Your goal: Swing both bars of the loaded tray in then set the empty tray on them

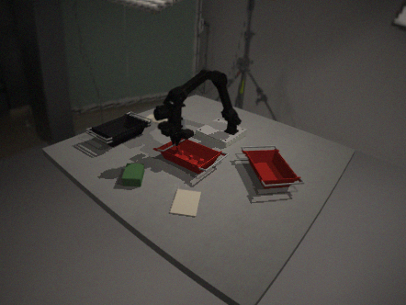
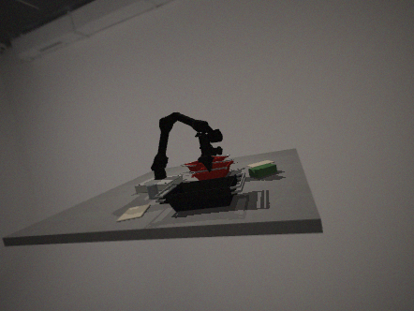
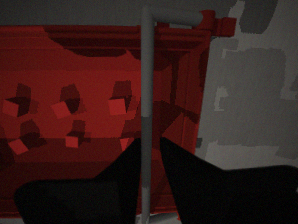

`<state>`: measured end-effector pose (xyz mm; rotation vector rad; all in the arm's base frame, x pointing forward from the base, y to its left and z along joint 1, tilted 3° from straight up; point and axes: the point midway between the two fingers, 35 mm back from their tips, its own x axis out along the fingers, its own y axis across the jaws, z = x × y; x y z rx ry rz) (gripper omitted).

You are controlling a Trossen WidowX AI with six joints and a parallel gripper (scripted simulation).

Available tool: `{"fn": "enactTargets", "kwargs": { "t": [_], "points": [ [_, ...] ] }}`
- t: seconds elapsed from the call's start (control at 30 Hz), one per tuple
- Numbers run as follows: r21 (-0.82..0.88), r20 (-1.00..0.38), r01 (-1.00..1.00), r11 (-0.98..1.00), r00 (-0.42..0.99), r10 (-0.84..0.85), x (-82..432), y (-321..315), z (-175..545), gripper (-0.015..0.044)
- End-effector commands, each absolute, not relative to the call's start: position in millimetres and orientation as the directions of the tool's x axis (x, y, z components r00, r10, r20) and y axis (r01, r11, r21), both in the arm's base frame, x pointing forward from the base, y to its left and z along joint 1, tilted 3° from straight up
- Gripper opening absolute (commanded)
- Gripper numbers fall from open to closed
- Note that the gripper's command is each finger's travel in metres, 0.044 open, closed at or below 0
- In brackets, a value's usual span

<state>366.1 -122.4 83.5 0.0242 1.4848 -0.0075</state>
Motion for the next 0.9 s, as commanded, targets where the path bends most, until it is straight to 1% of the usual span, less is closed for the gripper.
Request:
{"fn": "enactTargets", "kwargs": {
  "t": [0.0,0.2,0.87],
  "points": [
    [0.004,-0.996,0.027,1.000,0.090,0.001,366,-125,100,0.0082],
    [0.003,-0.996,0.027,1.000,0.090,0.001,364,-128,124,0.0082],
    [0.006,-0.996,0.032,0.999,0.092,0.004,365,-127,116,0.0082]
  ]
}}
